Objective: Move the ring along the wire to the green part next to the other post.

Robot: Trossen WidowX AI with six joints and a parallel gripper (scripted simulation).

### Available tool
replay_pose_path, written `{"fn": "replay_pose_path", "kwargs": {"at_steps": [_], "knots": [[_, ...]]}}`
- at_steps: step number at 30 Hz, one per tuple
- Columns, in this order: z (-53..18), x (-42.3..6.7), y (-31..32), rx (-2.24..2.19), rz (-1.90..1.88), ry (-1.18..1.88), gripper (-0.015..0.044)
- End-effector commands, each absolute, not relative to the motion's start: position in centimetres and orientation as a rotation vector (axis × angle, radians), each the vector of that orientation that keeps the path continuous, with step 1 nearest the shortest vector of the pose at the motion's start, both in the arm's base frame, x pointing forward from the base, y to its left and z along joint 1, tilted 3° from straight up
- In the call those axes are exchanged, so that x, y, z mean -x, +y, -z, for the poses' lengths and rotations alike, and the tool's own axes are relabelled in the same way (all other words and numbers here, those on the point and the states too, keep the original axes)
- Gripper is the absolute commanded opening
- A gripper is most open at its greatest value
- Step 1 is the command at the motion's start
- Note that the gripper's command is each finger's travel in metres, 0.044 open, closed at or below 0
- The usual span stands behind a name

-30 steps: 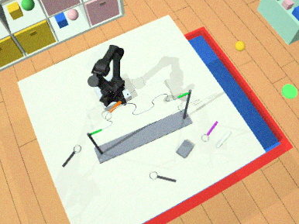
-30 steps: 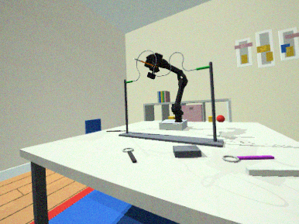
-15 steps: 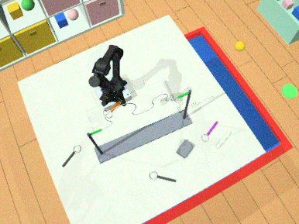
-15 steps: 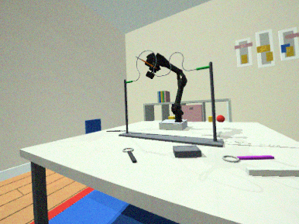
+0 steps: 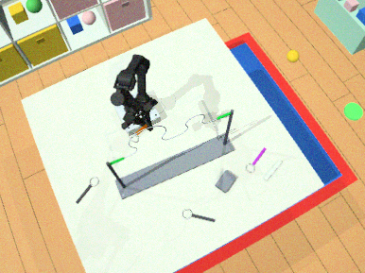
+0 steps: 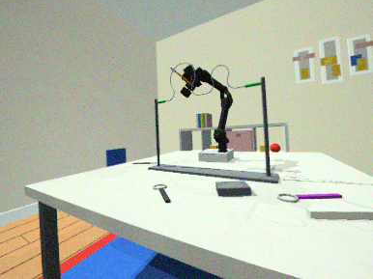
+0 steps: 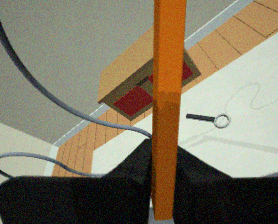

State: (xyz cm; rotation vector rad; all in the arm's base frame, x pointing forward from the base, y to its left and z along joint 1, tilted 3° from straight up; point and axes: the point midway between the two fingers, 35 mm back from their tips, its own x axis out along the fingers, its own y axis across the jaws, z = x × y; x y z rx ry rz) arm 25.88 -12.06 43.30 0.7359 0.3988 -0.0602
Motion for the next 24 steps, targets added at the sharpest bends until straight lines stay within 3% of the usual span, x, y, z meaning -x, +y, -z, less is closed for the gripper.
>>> {"fn": "replay_pose_path", "kwargs": {"at_steps": [1,24], "knots": [[-43.45,-25.84,-12.22,-0.671,0.084,0.403,-0.015],[-43.08,-25.73,-12.79,-0.435,0.179,0.433,-0.015]]}}
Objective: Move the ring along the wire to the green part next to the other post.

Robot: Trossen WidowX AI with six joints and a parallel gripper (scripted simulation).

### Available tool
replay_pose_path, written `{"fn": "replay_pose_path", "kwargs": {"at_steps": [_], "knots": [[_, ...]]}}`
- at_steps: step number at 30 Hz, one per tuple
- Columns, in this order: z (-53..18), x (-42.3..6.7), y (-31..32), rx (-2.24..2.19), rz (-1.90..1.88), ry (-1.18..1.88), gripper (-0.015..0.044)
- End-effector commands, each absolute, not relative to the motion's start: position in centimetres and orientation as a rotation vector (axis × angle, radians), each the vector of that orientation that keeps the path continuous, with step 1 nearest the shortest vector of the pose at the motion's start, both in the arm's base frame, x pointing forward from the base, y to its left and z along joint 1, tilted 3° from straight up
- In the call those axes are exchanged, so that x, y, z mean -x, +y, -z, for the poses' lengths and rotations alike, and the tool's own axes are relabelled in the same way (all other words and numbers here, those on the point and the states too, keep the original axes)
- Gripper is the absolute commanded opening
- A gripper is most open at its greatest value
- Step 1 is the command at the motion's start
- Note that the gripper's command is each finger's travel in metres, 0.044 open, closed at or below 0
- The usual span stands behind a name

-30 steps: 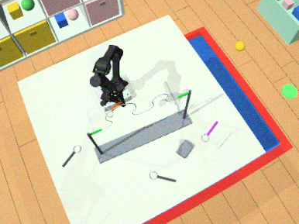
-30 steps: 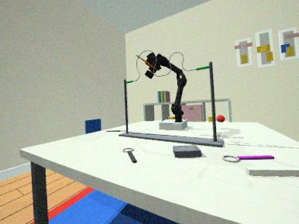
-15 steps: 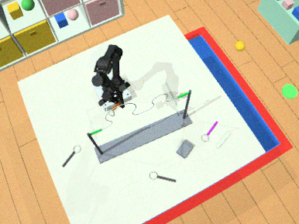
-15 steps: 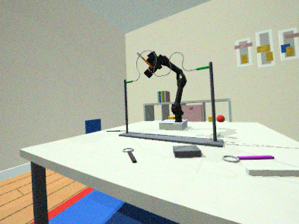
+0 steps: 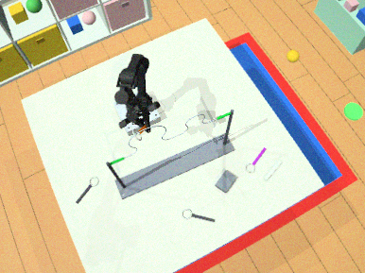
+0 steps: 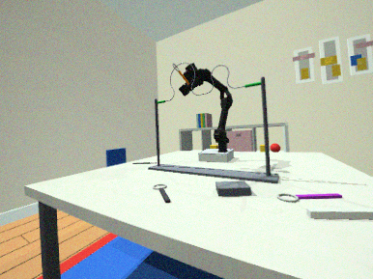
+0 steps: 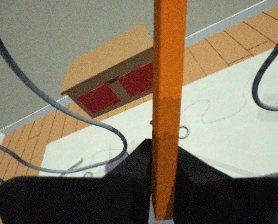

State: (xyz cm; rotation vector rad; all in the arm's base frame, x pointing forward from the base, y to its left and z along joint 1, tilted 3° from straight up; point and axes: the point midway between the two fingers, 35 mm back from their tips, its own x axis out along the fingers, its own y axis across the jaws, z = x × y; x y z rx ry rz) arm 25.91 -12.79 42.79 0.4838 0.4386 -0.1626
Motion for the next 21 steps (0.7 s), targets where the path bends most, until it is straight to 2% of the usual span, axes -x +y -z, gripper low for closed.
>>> {"fn": "replay_pose_path", "kwargs": {"at_steps": [1,21], "knots": [[-43.07,-25.73,-12.81,-0.426,0.183,0.434,-0.015],[-42.86,-25.59,-13.46,-0.189,0.274,0.454,-0.015]]}}
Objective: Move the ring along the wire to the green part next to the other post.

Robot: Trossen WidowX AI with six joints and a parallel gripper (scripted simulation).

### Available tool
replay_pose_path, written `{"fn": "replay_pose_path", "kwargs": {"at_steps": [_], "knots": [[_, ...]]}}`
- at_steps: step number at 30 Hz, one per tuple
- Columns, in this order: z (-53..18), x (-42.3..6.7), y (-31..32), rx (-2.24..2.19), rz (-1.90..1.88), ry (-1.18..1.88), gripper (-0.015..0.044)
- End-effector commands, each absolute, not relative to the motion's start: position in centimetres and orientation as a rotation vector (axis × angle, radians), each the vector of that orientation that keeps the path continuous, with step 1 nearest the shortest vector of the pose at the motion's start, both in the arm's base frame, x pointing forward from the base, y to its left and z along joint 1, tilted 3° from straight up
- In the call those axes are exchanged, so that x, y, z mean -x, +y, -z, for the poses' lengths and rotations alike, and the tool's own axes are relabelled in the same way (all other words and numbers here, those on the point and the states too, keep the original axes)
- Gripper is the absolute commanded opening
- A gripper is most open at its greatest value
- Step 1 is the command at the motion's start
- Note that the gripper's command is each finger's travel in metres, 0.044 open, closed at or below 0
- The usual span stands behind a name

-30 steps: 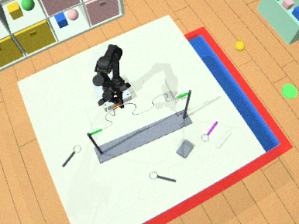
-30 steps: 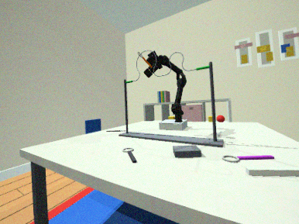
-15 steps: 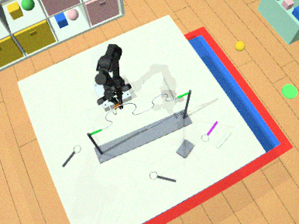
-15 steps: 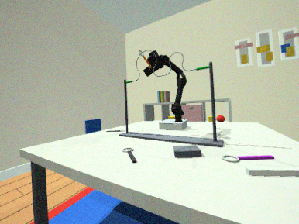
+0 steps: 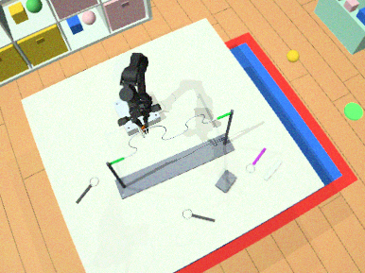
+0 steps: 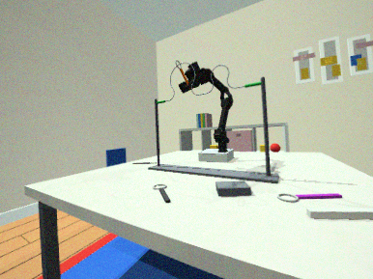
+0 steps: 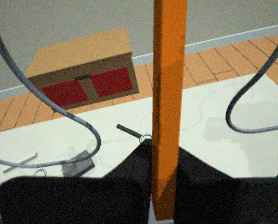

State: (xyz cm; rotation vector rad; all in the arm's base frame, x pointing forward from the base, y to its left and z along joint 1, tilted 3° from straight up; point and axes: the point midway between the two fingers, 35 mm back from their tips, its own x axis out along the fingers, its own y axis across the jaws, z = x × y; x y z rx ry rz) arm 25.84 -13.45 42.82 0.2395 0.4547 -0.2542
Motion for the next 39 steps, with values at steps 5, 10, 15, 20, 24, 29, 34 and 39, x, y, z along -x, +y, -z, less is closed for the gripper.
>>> {"fn": "replay_pose_path", "kwargs": {"at_steps": [5,10,15,20,24,29,34,39], "knots": [[-42.8,-25.6,-13.6,-0.128,0.296,0.458,-0.015],[-42.8,-25.5,-13.8,-0.067,0.318,0.461,-0.015],[-42.8,-25.5,-14.0,-0.006,0.338,0.464,-0.015],[-42.8,-25.4,-14.2,0.055,0.358,0.466,-0.015],[-42.8,-25.4,-14.3,0.104,0.373,0.468,-0.015],[-42.8,-25.4,-14.5,0.165,0.392,0.469,-0.015],[-42.9,-25.3,-14.7,0.226,0.41,0.471,-0.015],[-42.9,-25.3,-14.8,0.287,0.428,0.472,-0.015]]}}
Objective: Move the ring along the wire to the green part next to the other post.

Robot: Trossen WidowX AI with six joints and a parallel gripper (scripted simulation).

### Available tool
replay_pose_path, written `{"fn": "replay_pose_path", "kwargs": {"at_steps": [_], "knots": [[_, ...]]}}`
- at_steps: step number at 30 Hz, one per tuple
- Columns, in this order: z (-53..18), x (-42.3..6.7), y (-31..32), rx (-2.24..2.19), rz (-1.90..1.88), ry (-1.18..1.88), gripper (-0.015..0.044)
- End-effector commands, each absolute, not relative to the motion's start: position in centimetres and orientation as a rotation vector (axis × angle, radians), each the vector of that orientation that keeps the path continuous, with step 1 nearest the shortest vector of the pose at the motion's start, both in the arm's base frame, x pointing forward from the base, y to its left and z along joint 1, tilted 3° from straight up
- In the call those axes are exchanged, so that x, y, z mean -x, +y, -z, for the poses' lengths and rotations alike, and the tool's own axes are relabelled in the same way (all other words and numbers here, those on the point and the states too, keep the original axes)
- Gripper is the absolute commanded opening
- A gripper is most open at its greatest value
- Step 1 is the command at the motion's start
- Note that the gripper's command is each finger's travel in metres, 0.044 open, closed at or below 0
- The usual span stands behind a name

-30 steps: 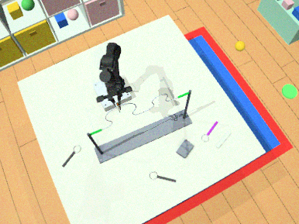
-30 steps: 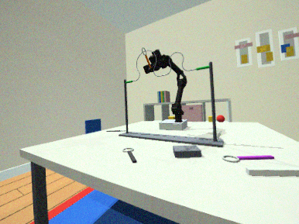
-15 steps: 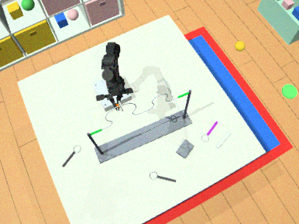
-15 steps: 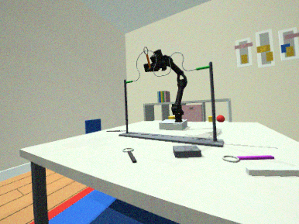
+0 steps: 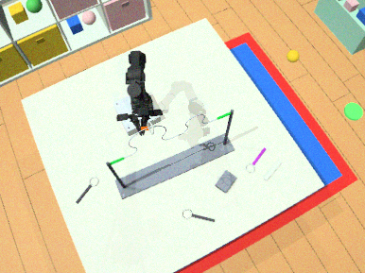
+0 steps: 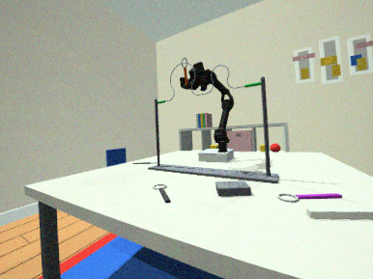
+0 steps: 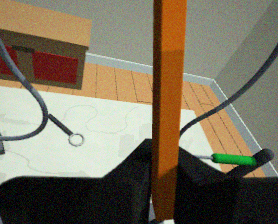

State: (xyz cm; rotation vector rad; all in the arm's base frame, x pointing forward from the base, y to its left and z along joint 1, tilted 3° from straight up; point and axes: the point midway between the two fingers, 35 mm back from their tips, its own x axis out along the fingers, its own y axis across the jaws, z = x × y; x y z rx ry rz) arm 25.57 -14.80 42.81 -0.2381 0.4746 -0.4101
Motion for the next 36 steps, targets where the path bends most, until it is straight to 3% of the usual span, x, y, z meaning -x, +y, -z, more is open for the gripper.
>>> {"fn": "replay_pose_path", "kwargs": {"at_steps": [1,36], "knots": [[-42.9,-25.3,-14.9,0.299,0.431,0.472,-0.015],[-43.5,-25.0,-16.0,0.728,0.544,0.472,-0.015]]}}
